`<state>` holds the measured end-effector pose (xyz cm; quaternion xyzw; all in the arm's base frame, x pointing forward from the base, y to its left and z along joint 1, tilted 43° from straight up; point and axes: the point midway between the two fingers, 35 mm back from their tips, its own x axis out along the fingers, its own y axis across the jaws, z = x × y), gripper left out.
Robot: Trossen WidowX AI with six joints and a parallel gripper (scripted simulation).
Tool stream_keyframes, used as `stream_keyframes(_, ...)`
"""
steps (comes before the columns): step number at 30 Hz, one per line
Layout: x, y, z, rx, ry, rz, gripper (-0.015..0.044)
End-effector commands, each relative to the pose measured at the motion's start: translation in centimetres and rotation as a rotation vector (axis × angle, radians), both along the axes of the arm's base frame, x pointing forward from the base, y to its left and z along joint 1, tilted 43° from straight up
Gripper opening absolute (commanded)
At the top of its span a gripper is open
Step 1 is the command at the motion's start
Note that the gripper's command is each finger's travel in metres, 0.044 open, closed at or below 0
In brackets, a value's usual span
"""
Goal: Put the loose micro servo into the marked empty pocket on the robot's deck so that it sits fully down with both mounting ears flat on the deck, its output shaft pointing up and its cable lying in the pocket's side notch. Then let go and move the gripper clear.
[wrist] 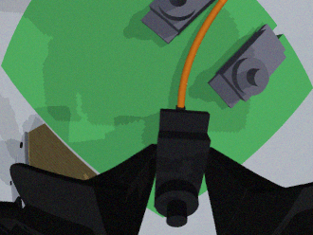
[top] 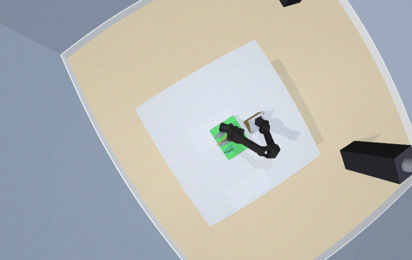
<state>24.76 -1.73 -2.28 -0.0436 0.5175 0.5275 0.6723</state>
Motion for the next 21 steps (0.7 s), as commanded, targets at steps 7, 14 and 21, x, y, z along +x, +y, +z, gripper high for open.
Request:
stream_keyframes(7, 0.2, -0.8, 1.0, 0.002, 0.002, -0.005, 0.0)
stream_keyframes(14, -0.1, -1.8, 2.4, 0.002, 0.003, -0.005, 0.0)
stream_keyframes(21, -0.2, -1.8, 2.4, 0.002, 0.003, -0.005, 0.0)
